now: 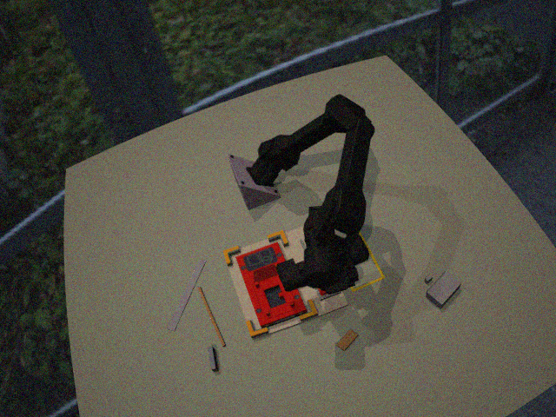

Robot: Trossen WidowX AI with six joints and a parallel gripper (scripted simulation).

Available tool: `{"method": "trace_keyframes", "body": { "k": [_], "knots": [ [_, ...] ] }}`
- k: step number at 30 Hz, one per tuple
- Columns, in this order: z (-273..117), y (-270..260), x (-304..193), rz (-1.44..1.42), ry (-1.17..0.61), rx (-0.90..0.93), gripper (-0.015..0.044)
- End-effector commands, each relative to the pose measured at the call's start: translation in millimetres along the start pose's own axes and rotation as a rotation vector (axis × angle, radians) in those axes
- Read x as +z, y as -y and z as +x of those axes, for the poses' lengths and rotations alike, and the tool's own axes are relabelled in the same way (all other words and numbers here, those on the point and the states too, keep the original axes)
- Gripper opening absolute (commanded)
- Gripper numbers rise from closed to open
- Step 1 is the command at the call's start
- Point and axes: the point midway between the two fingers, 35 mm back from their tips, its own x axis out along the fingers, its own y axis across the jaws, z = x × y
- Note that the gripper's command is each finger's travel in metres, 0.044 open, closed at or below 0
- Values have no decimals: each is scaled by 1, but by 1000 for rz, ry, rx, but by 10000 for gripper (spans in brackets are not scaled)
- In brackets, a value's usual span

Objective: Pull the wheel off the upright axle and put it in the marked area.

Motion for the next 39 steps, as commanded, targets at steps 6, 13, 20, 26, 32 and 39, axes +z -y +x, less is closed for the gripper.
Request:
{"method": "trace_keyframes", "body": {
  "k": [6,13,20,26,32,39],
  "knots": [
    [0,0,0,-1,-3,0,181],
    [0,0,0,-1,-3,1,56],
    [-2,0,0,-1,-2,1,0],
    [-4,0,0,0,-2,1,0],
    [-6,0,0,0,-2,1,0],
    [-9,0,0,0,-2,1,0]
  ]
}}
